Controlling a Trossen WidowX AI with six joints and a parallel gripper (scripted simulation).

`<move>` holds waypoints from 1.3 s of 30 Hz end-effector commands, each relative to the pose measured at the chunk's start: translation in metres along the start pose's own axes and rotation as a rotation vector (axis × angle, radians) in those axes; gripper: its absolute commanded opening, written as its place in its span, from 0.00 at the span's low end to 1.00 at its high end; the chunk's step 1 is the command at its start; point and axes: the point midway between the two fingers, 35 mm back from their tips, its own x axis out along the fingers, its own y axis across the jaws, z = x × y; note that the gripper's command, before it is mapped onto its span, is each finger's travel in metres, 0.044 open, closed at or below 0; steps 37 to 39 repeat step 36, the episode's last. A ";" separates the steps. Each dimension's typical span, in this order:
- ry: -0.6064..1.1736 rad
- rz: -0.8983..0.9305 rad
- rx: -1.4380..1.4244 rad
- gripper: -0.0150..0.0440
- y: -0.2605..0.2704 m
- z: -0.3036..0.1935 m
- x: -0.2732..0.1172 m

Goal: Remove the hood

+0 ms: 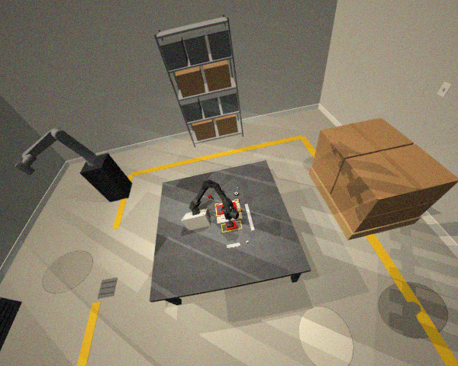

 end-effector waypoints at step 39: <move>-0.006 -0.008 -0.009 1.00 0.000 0.002 -0.004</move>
